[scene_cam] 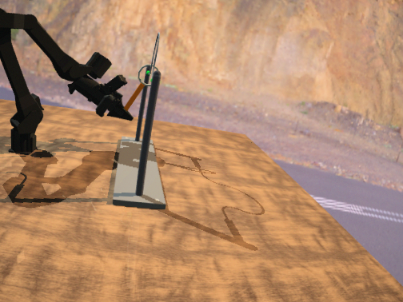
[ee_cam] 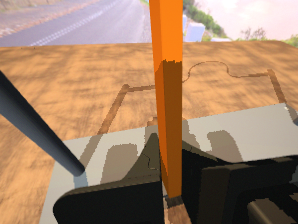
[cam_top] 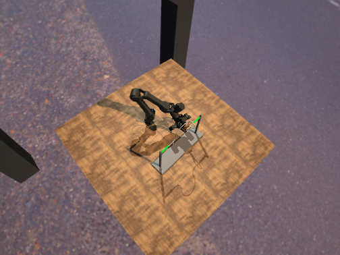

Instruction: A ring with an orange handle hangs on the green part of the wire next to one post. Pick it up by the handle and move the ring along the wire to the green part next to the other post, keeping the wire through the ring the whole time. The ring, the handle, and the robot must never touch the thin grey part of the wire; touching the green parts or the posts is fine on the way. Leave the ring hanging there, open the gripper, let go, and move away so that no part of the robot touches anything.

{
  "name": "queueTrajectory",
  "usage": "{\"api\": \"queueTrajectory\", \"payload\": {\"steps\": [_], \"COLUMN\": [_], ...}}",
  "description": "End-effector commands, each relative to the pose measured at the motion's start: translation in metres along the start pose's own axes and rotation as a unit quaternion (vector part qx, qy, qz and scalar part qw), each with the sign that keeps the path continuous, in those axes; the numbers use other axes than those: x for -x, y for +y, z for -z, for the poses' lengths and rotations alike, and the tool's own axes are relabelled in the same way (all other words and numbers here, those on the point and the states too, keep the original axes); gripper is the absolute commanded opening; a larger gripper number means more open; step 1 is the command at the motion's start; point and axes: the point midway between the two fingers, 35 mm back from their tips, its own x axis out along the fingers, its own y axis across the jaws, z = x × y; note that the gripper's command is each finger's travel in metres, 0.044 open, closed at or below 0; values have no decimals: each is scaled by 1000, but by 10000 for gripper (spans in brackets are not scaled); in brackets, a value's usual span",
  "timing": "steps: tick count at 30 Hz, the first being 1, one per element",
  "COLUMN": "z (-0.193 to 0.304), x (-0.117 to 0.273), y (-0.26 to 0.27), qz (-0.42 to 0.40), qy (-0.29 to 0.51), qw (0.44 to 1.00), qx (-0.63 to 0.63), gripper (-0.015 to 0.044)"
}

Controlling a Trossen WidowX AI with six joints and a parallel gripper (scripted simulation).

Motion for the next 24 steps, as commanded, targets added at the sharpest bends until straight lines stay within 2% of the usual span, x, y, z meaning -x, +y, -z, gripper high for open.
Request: {"api": "queueTrajectory", "payload": {"steps": [1, 24], "z": [-3, -3], "x": [1, 4], "y": [5, 29], "qz": [0, 1], "qy": [-3, -5], "qw": [1000, 1000], "qx": [-7, -10], "gripper": [-150, -150]}}
